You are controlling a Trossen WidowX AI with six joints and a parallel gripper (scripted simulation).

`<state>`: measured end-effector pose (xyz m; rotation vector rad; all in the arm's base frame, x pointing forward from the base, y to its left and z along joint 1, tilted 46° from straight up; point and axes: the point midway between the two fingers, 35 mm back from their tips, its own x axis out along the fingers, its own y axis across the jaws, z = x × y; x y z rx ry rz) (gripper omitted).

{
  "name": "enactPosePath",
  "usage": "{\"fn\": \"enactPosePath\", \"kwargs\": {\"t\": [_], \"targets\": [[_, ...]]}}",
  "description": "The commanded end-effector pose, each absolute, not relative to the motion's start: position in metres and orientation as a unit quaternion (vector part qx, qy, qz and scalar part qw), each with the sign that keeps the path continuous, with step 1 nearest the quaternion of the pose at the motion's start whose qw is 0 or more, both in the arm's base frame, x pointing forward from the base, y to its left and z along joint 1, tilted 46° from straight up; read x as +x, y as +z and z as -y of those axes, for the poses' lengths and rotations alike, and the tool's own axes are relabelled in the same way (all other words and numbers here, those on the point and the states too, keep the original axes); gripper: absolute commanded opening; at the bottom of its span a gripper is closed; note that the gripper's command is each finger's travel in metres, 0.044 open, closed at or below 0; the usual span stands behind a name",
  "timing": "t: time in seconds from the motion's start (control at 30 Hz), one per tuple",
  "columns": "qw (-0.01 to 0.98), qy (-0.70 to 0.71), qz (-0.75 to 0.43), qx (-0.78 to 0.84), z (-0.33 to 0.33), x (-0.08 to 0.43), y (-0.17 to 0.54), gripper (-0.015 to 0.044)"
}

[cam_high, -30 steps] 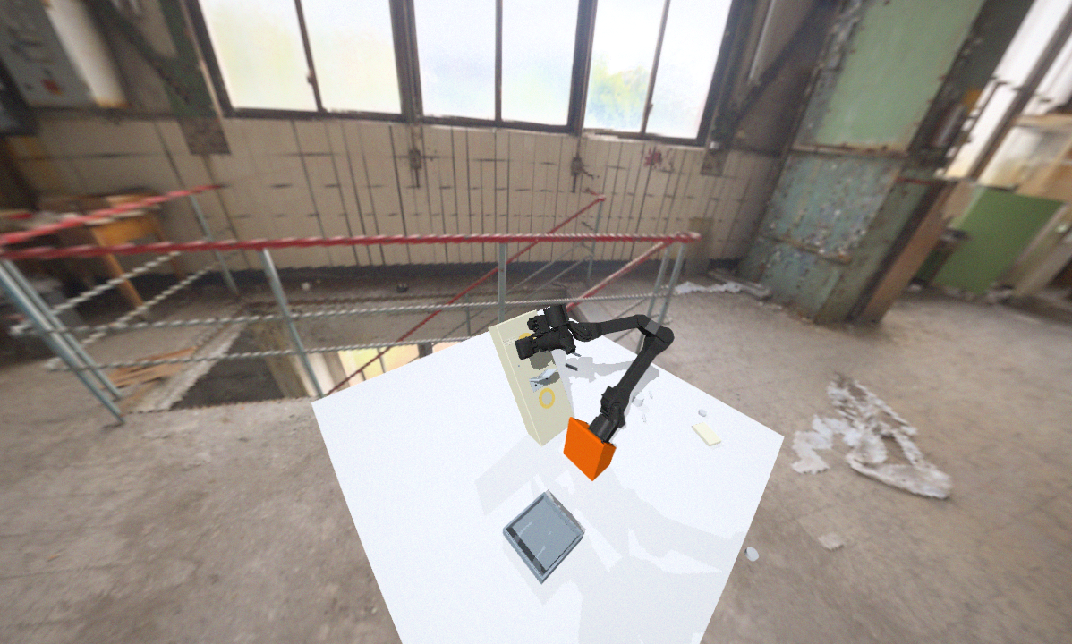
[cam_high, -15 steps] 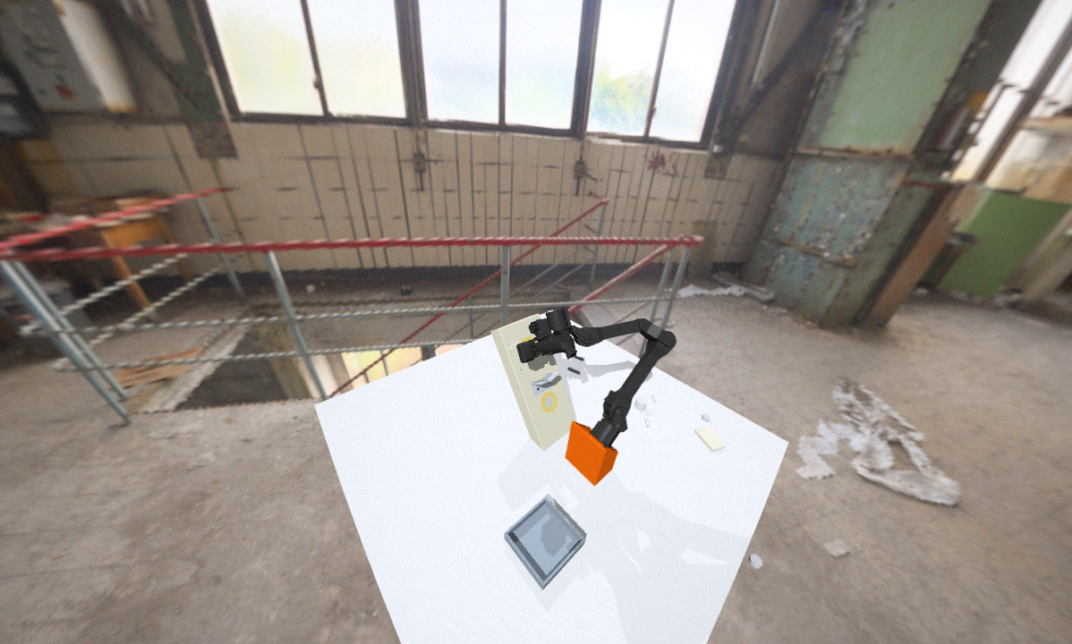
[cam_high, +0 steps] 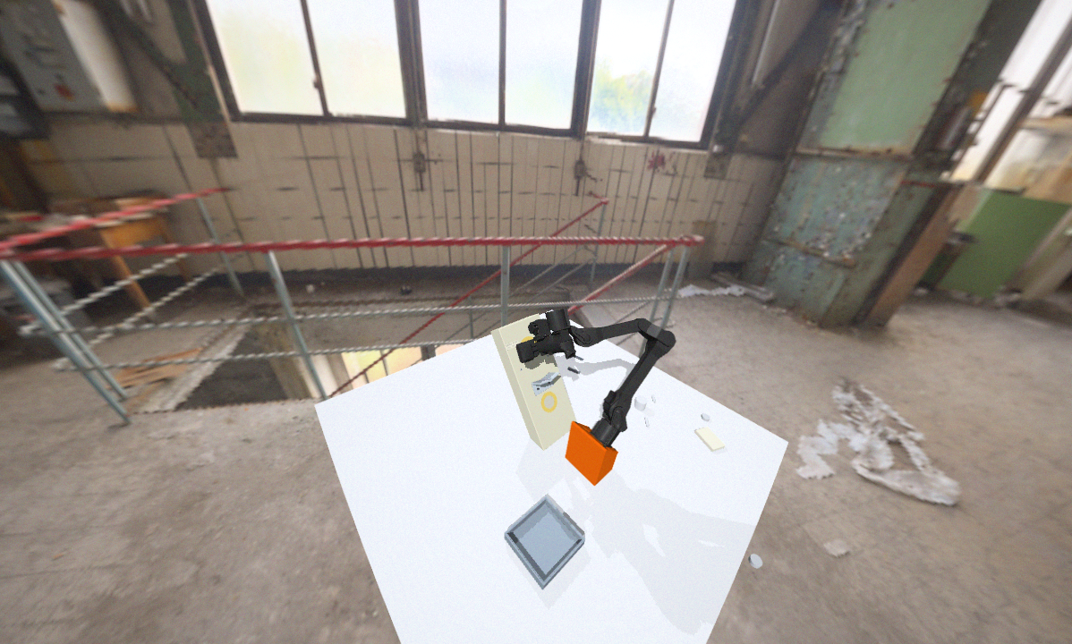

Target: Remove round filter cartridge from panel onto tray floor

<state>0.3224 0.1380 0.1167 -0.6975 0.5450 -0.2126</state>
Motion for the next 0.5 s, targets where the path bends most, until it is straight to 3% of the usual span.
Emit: {"fn": "enactPosePath", "kwargs": {"t": [0.0,0.27,0.33,0.47], "targets": [[0.898,-0.103,-0.263,-0.337,-0.138,0.3224,0.1167,0.0094],[0.898,-0.103,-0.263,-0.337,-0.138,0.3224,0.1167,0.0041],[0.898,-0.103,-0.263,-0.337,-0.138,0.3224,0.1167,0.0],[0.891,-0.098,-0.267,-0.354,-0.137,0.3235,0.1155,0.0]]}}
